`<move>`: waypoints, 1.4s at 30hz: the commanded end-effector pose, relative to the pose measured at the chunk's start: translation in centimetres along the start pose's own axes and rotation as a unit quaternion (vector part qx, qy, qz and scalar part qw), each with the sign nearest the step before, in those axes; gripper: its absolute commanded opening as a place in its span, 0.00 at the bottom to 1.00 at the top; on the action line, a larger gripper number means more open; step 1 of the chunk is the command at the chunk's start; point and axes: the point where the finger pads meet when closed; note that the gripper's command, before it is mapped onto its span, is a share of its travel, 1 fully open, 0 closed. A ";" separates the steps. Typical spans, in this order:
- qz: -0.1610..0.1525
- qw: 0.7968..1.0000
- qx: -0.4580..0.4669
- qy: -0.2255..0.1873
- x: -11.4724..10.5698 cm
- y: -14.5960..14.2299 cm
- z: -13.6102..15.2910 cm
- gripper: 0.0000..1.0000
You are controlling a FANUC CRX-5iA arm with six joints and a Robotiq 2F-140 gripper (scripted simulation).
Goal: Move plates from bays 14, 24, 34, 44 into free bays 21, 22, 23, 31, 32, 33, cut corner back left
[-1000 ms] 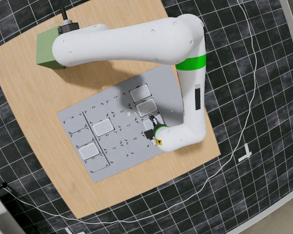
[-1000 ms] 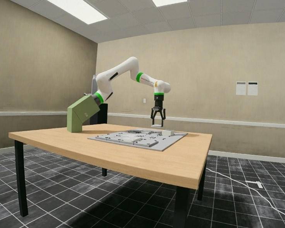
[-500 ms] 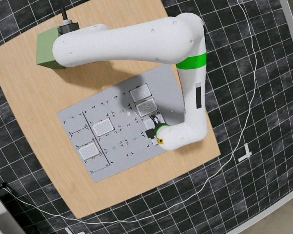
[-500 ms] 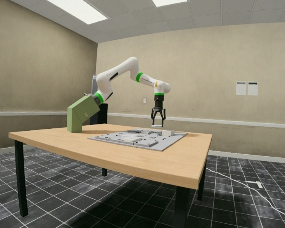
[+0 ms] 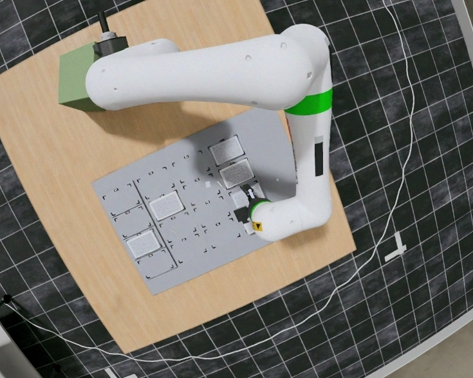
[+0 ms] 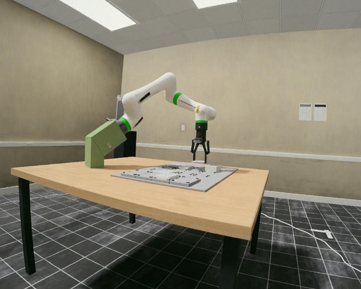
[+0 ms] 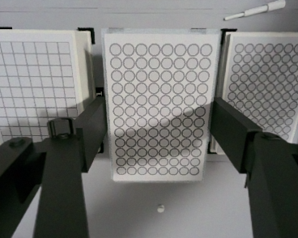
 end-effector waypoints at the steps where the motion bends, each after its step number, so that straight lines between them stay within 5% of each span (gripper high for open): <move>1: -0.001 1.000 0.000 0.000 0.2 -0.1 0.0 0.10; 42: -0.001 1.000 0.000 0.000 3.3 -0.1 0.0 0.10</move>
Point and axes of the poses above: the point where the finger pads meet when closed, its own x axis out along the fingers, its own y axis across the jaws, z = x × y, and after that the axes turned 6 degrees about x, right-handed
